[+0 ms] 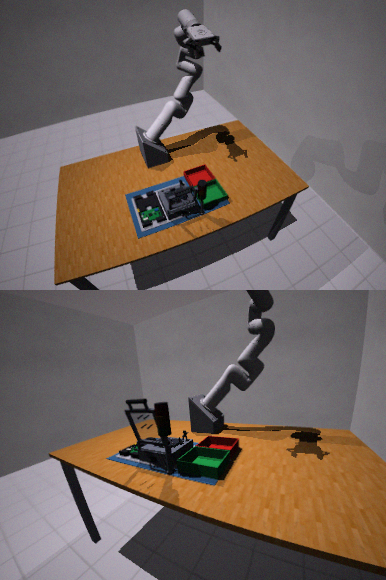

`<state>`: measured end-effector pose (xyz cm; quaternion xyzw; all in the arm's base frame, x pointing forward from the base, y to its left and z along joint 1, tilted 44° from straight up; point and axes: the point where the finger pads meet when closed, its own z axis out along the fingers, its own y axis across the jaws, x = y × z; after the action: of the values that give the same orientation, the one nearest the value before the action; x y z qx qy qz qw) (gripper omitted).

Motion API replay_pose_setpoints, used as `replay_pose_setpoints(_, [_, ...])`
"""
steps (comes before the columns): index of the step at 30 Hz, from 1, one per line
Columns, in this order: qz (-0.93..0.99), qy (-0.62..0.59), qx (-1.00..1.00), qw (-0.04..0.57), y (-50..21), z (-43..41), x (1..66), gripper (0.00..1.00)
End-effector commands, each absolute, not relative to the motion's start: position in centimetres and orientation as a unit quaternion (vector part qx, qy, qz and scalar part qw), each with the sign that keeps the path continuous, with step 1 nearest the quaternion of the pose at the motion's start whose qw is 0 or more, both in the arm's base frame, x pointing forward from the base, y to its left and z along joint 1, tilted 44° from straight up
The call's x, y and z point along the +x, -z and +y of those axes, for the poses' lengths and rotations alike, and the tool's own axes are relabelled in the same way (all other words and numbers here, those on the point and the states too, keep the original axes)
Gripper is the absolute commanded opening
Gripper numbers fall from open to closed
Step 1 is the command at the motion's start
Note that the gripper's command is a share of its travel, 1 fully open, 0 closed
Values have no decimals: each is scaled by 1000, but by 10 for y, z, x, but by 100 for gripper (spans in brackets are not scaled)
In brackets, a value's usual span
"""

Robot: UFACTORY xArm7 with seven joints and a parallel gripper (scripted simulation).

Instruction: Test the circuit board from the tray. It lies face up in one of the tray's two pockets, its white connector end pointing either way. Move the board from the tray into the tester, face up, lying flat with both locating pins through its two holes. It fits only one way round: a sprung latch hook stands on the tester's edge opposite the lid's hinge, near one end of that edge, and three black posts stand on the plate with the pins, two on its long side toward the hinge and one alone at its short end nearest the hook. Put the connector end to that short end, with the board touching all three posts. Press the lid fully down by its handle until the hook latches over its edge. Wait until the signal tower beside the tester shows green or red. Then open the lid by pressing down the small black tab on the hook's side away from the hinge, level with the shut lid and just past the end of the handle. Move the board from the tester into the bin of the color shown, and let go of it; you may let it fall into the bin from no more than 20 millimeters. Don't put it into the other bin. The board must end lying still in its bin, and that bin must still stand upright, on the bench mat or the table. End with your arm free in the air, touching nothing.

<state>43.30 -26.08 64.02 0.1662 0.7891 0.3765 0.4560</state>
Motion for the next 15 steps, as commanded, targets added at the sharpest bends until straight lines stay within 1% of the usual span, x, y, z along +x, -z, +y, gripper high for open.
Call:
replay_pose_setpoints(1, [789,-376,167,457,-641,-262,433,100])
replay_pose_setpoints(2, [790,-400,207,416,-606,-278,450,100])
replay_pose_setpoints(15, [790,-405,216,407,-599,-281,454,100])
